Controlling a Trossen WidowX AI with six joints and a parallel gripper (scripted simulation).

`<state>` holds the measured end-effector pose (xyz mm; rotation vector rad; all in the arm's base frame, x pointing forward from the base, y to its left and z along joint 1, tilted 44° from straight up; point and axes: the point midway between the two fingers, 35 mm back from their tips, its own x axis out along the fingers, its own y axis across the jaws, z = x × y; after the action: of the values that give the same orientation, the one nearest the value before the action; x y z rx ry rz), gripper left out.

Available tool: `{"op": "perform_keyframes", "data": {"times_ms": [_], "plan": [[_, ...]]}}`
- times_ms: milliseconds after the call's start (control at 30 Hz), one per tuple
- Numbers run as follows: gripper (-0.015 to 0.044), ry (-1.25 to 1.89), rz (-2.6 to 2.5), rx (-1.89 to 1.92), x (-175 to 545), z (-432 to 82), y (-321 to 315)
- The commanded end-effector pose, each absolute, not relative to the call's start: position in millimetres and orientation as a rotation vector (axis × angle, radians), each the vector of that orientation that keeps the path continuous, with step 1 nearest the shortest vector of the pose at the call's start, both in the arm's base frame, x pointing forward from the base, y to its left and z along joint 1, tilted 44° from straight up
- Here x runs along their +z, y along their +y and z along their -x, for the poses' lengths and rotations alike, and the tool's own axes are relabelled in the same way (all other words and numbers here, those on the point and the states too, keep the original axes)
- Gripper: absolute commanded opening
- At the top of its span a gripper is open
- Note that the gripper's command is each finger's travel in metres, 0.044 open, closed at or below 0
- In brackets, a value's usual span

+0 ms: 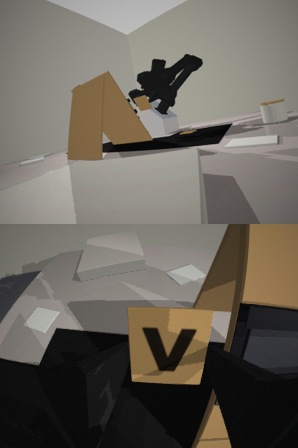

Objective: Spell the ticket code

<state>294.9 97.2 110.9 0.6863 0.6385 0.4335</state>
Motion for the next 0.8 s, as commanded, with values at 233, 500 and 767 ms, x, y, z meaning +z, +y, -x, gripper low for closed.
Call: {"op": "perform_keyframes", "data": {"times_ms": [233, 500, 767], "plan": [[0.0, 0.639, -0.683, 0.436, 106.3, -295.6, 93.5], [0.0, 0.64, -0.683, 0.436, 103.5, -296.3, 90.6], [0.0, 0.64, -0.683, 0.436, 100.6, -296.9, 87.7]]}}
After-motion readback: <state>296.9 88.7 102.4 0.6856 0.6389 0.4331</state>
